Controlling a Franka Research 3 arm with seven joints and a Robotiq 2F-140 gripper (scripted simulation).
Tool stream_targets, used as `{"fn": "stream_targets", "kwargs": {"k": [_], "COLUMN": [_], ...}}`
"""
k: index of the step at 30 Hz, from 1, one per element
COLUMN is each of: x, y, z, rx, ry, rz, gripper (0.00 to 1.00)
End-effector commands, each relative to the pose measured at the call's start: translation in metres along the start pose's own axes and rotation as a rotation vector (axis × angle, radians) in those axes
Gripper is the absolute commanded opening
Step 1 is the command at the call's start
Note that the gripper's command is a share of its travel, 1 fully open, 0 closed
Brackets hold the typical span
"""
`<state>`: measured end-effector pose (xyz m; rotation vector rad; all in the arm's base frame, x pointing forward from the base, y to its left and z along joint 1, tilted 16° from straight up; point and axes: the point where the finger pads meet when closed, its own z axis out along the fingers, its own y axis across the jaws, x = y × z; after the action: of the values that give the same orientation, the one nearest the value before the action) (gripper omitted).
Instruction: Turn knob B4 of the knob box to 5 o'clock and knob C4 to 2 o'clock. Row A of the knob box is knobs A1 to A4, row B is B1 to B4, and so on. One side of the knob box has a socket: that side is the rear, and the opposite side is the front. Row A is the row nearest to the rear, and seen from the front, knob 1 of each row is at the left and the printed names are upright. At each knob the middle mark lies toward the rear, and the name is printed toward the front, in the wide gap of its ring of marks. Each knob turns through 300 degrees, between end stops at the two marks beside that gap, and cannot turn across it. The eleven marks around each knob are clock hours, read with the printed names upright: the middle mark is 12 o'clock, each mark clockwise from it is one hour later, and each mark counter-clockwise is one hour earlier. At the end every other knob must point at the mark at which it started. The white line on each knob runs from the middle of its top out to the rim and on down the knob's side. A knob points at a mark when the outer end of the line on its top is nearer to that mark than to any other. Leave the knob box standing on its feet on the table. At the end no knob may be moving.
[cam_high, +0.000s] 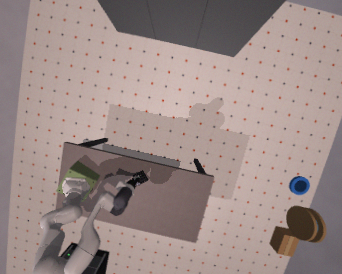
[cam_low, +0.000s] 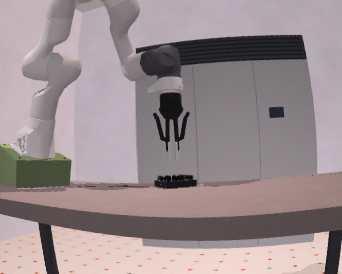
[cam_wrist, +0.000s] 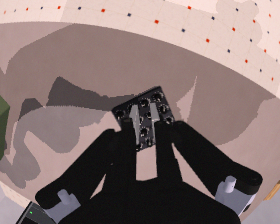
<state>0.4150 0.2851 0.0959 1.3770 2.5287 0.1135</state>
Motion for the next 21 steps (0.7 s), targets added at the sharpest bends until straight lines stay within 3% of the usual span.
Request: {"fn": "stream_targets", "kwargs": {"k": [1, 21], "x": [-0.0006, -0.0006], "y": [0.0002, 0.0002], "z": [0.0, 0.002], "rx": [0.001, 0.001], "ry": [-0.001, -0.001], "rz": [-0.011, -0.011], "gripper": [0.12, 0.12]}}
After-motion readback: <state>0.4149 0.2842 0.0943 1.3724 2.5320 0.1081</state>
